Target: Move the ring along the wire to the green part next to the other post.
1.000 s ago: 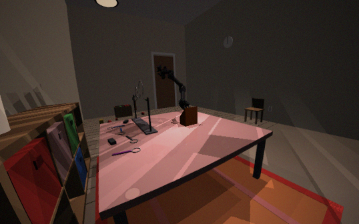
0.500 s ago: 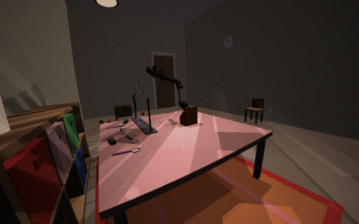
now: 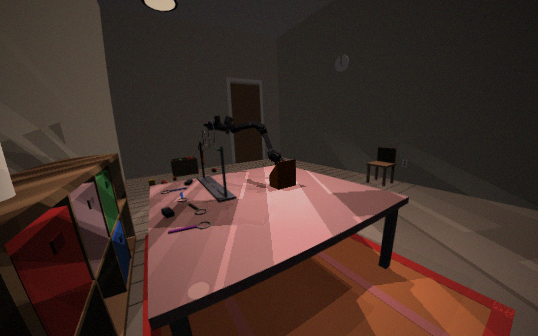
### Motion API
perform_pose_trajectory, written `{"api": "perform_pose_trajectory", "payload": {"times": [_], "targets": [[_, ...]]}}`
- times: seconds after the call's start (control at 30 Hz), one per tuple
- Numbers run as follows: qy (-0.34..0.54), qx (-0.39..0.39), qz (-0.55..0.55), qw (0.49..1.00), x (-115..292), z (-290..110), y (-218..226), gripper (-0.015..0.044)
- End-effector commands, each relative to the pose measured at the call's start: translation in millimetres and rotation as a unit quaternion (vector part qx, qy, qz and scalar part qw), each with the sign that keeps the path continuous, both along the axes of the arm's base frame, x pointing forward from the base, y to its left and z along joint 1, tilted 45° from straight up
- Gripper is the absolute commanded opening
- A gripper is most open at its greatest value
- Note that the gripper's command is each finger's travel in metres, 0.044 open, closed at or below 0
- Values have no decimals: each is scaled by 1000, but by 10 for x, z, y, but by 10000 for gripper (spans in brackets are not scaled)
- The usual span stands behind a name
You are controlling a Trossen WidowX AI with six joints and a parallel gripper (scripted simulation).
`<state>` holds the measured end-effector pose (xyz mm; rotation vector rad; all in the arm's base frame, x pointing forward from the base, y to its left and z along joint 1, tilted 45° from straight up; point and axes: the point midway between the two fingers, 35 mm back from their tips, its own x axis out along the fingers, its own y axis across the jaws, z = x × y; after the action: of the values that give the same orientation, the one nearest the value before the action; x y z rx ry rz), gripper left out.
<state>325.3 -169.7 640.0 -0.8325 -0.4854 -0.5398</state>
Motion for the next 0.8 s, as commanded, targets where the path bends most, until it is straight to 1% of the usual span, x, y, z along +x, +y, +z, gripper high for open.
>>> {"api": "perform_pose_trajectory", "payload": {"times": [0.0, 0.17, 0.4, 0.57, 0.77], "targets": [[48, -14, 2, 999, 148, -270, -298, 160], [113, -30, 17, 993, 266, -698, -744, 160], [201, -30, 49, 978, 240, -1391, -1383, 160], [255, -17, 83, 963, 94, -1935, -1805, 160], [299, 10, 133, 945, -256, -2560, -2251, 160]]}}
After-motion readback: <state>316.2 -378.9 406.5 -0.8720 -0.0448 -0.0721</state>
